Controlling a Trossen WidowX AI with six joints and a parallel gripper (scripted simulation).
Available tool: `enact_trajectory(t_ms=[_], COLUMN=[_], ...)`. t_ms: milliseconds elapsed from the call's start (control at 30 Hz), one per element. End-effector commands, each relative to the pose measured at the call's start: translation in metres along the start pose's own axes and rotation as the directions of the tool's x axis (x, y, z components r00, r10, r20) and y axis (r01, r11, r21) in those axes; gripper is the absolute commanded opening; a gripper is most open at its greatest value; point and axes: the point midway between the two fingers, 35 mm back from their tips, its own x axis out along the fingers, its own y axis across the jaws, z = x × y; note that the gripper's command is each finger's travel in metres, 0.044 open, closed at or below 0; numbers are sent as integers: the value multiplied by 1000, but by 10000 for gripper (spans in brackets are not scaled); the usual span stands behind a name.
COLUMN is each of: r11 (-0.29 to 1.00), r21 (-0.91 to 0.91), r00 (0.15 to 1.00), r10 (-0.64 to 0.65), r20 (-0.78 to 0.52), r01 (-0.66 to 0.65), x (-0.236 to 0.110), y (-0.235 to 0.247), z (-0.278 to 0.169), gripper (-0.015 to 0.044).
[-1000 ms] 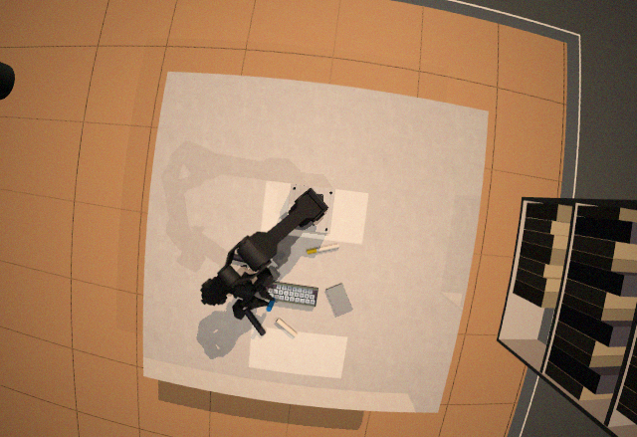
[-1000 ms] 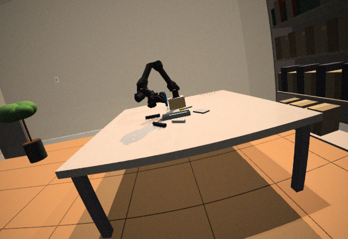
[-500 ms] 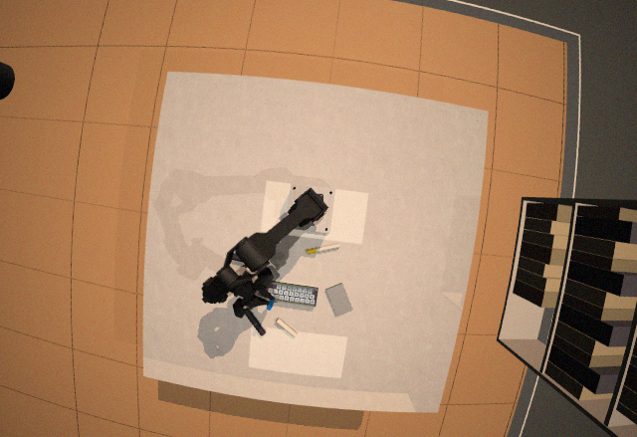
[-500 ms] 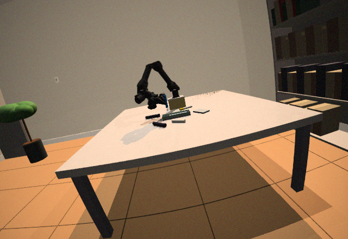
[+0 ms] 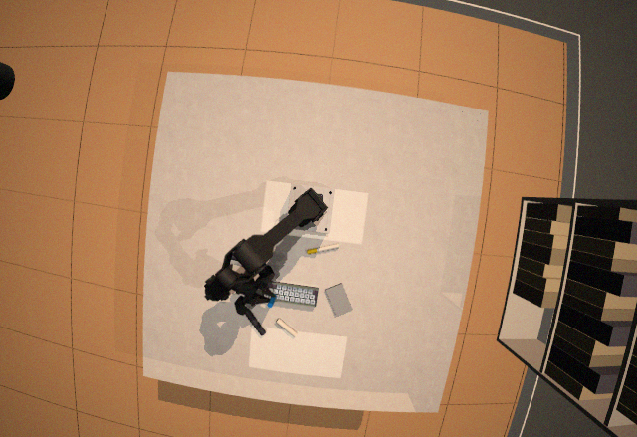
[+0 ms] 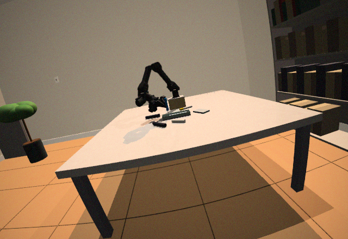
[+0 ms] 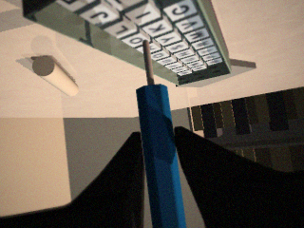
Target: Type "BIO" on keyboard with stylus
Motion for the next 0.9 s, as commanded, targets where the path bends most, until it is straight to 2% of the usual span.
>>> enact_trajectory(t_ms=[0,867], r11=[1000,1000], r21=[-3,-3], r00=[1000,1000], r10=[2,2], r20=[-4,-4], r01=[-2,-2], x=[1,8], y=[0,0], z=[1,14], gripper=[81,81])
